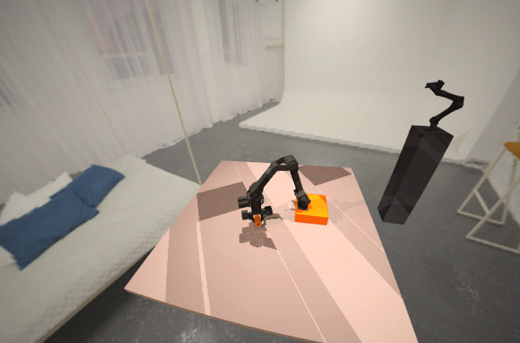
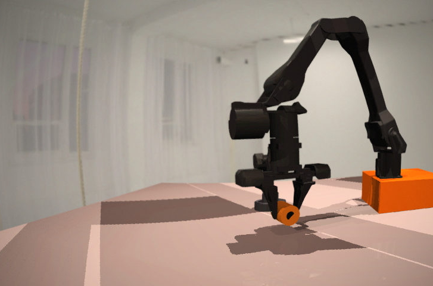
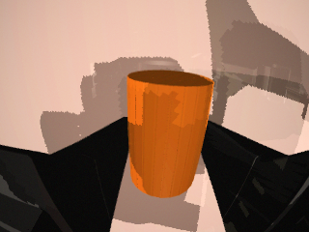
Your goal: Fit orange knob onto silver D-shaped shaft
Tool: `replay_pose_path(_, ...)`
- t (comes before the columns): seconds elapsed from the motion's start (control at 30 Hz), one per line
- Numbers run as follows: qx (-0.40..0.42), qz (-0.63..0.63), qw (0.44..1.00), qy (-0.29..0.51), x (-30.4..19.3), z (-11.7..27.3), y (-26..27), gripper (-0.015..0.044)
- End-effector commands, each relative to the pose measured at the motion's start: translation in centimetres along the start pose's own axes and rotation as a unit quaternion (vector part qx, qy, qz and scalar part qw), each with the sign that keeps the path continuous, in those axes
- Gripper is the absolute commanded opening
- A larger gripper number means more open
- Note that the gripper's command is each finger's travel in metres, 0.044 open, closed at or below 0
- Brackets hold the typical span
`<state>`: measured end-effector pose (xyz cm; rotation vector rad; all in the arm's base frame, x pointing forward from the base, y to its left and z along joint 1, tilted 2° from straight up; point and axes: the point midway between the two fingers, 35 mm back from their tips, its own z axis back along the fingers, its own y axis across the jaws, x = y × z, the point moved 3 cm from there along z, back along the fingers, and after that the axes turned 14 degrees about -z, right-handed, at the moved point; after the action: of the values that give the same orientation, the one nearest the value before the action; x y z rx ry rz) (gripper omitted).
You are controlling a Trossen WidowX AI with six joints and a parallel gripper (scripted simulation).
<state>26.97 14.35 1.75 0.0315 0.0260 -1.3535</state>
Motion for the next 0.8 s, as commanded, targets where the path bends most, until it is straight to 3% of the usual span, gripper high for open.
replay_pose_path(0.0, 0.000, 0.060, 0.998, -0.001, 0.03, 0.07, 0.01, 0.0179)
replay_pose_path(0.23, 0.000, 0.173, 0.985, -0.001, 0.03, 0.07, 0.01, 0.0179)
replay_pose_path(0.47, 0.000, 0.194, 0.981, -0.001, 0.03, 0.07, 0.01, 0.0179)
replay_pose_path(0.77, 0.000, 0.337, 0.941, -0.001, 0.03, 0.07, 0.01, 0.0179)
